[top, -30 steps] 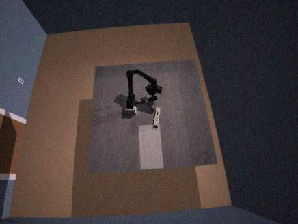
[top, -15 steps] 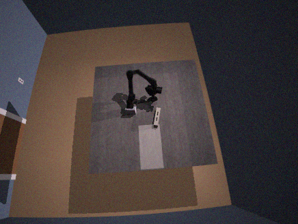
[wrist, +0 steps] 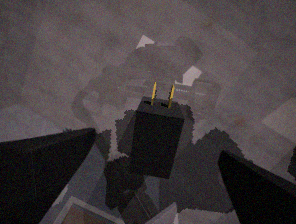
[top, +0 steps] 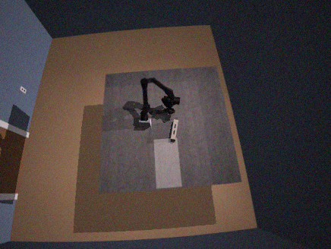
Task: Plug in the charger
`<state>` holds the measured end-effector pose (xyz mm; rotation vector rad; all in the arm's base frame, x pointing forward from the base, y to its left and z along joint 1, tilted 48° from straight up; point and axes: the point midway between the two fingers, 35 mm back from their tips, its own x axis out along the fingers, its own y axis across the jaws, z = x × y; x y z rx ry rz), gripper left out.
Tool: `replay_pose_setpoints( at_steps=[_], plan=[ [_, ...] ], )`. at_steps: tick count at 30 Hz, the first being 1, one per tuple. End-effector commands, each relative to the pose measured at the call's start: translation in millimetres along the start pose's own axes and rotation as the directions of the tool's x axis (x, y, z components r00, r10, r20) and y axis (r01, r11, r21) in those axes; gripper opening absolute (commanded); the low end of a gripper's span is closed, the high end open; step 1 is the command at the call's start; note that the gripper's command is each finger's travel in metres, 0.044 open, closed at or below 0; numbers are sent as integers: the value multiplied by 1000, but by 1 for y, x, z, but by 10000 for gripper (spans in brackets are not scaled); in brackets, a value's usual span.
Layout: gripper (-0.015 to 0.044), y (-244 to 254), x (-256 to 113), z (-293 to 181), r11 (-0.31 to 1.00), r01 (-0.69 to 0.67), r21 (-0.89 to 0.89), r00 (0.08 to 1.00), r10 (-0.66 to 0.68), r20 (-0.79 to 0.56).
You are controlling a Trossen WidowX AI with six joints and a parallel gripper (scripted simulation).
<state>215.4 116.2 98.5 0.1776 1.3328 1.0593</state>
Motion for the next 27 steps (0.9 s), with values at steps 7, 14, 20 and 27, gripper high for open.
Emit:
replay_pose_setpoints(
  at_steps=[7, 14, 20, 27],
  plan=[
    [440, 1, 17, 0, 1000, -8, 5, 1000, 8, 1],
    [440, 2, 28, 0, 1000, -10, 4, 1000, 10, 1],
    [361, 2, 26, 1, 1000, -4, -1, 1000, 4, 1],
    [177, 2, 26, 1, 1000, -4, -1, 1000, 4, 1]
  ],
)
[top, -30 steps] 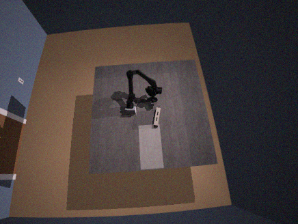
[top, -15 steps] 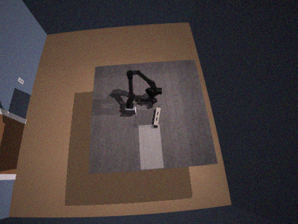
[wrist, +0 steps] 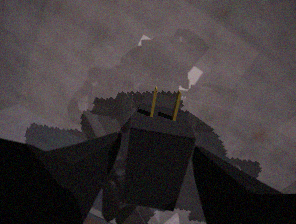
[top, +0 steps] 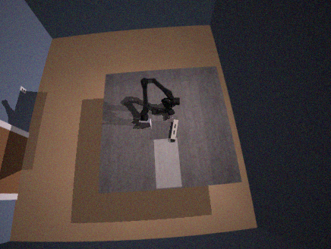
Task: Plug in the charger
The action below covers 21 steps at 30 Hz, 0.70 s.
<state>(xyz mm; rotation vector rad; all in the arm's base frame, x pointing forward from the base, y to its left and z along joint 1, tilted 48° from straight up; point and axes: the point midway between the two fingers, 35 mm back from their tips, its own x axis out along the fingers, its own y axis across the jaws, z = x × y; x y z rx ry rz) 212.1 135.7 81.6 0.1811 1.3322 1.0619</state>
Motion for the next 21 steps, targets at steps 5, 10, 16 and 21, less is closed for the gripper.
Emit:
replay_pose_setpoints(
  at_steps=[5, 10, 16, 21],
  plan=[
    [105, 0, 0, 0, 1000, 0, -1, 1000, 0, 0],
    [32, 0, -2, 0, 1000, 0, -1, 1000, 0, -1],
    [0, -2, -20, -1, 1000, 2, 1, 1000, -2, -2],
    [0, -2, -37, -3, 1000, 1, 3, 1000, -1, -3]
  ],
)
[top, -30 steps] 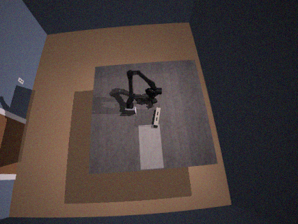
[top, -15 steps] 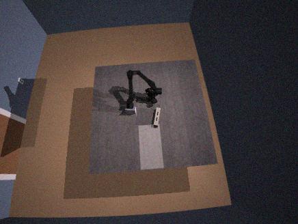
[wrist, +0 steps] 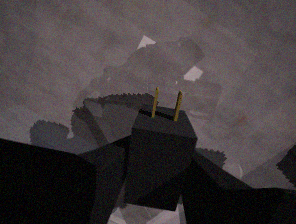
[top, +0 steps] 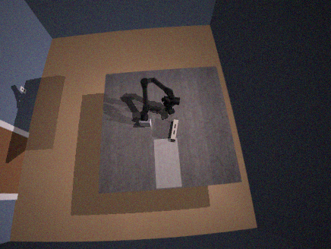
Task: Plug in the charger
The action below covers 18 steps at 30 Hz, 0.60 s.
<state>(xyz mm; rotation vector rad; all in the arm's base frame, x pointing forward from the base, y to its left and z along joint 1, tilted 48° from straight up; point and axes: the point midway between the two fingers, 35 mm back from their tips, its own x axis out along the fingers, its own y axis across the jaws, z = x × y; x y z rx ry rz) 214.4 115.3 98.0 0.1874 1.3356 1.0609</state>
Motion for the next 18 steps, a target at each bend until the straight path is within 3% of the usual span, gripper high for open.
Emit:
replay_pose_setpoints(
  at_steps=[1, 6, 18],
  plan=[
    [0, -1, -14, -1, 1000, 3, -2, 1000, -3, -2],
    [0, -1, -29, -4, 1000, -1, -1, 1000, 1, -1],
    [0, -27, -23, -13, 996, 4, 86, 1000, -3, -3]
  ],
)
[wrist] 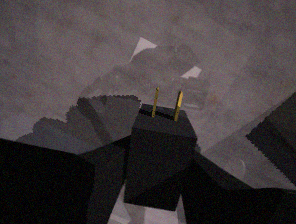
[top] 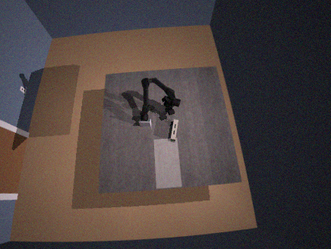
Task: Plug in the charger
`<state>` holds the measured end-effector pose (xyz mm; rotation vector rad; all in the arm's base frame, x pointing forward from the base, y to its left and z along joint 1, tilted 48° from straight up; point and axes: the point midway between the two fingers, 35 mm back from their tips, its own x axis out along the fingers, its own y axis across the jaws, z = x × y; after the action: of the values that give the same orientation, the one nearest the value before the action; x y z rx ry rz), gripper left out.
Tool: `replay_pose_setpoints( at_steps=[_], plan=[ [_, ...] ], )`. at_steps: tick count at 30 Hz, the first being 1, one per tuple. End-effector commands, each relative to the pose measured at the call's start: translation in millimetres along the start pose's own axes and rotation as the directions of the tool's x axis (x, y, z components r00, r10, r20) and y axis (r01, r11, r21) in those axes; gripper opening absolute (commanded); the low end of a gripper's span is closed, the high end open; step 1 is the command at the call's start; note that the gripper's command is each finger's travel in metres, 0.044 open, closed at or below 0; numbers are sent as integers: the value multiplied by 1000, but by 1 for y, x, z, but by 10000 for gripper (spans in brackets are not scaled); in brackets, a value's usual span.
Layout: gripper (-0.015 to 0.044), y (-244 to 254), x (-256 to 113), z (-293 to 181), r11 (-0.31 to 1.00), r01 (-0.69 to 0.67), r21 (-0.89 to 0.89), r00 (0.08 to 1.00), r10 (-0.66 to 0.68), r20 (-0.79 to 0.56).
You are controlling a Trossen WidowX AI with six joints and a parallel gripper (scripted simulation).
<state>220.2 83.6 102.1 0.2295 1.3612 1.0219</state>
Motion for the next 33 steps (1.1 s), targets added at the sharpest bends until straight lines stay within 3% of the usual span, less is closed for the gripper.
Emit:
replay_pose_setpoints(
  at_steps=[1, 33],
  plan=[
    [0, -12, 4, -6, 999, 2, 40, 1000, -2, -8],
    [0, -84, 27, -52, 945, -3, 326, 1000, 6, -9]
  ],
)
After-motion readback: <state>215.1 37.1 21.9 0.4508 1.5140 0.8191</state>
